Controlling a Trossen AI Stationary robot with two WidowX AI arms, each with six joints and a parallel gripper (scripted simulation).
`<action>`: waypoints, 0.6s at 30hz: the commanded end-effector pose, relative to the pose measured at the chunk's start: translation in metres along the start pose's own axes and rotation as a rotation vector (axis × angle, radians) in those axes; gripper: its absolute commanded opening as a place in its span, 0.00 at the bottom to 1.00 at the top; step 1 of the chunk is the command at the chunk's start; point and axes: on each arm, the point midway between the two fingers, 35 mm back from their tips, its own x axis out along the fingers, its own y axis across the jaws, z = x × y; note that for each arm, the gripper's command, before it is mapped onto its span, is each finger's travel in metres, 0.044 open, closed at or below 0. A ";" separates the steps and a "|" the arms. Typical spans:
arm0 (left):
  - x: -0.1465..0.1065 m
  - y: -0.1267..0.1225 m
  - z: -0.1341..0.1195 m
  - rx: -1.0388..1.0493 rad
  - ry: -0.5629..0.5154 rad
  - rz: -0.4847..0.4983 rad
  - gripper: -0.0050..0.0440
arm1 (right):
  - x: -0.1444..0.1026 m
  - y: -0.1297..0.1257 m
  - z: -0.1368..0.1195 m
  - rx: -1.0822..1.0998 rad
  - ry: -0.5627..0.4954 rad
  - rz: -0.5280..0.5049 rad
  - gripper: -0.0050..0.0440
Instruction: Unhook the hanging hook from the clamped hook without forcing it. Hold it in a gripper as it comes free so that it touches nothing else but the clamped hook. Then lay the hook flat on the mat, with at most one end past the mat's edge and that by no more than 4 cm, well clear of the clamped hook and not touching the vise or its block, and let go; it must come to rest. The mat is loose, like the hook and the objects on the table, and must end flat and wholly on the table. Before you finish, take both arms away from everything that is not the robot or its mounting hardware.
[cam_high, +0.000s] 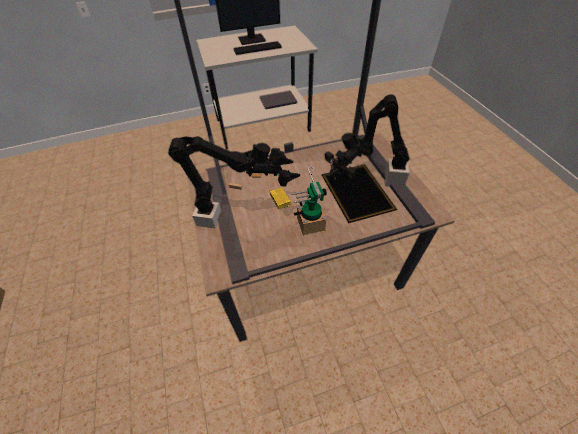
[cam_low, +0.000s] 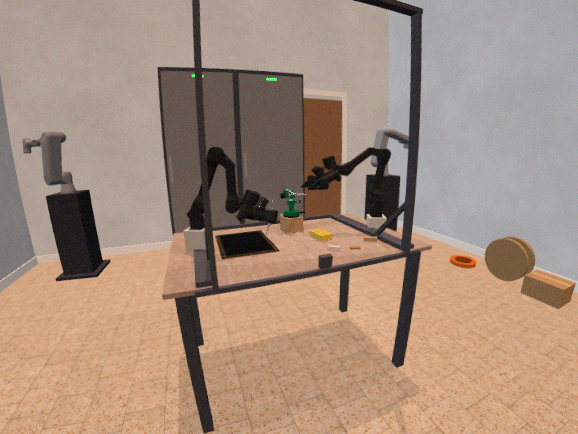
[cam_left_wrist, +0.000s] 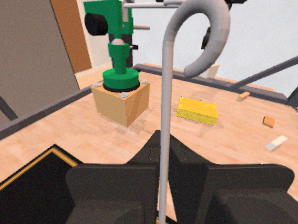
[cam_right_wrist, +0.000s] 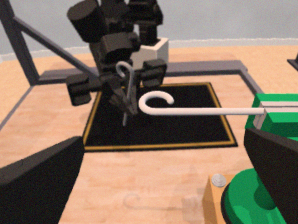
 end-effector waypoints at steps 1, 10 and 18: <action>-0.007 -0.003 0.004 -0.023 -0.004 -0.003 0.10 | -0.003 0.000 0.010 -0.003 -0.026 0.000 1.00; -0.021 -0.005 -0.009 -0.024 0.036 0.003 0.10 | -0.003 0.000 0.010 -0.003 -0.026 0.000 1.00; -0.035 -0.005 -0.020 -0.020 0.065 0.009 0.10 | -0.003 0.000 0.010 -0.003 -0.026 0.000 1.00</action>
